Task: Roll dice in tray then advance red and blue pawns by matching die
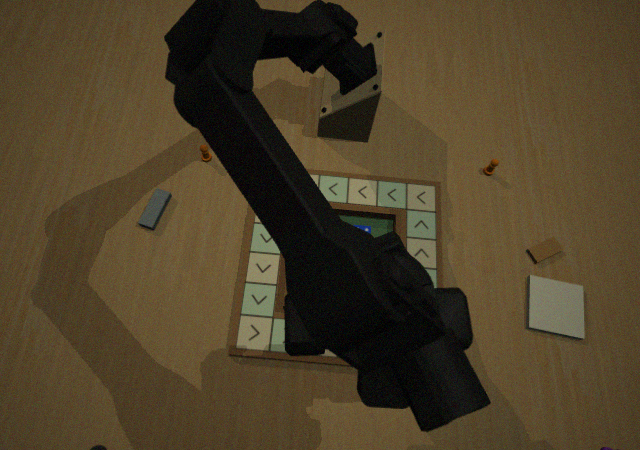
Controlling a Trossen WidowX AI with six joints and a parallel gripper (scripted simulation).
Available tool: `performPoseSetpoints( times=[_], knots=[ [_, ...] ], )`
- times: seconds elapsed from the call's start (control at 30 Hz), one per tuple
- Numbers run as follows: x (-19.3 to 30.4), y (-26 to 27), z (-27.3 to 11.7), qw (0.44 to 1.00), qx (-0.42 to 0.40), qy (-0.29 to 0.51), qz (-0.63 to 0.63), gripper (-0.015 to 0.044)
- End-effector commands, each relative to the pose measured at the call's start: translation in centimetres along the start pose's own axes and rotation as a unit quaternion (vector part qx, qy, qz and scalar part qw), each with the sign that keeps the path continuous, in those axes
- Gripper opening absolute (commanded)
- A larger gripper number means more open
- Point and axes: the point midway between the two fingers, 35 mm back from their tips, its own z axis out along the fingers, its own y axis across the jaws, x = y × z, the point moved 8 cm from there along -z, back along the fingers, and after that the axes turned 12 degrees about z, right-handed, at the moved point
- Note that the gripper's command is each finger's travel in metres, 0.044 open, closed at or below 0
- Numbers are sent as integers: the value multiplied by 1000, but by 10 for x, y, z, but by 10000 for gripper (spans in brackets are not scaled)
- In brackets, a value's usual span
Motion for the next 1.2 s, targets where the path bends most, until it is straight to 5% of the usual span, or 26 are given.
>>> performPoseSetpoints(
  times=[0.0, 0.27, 1.17],
  knots=[
    [1, -1, -23, 1000, -2, 1, 3, 0],
    [5, -1, -48, 1000, -1, 1, 3, 0],
    [60, 84, 42, 1000, -2, 1, 3, 0]
  ],
)
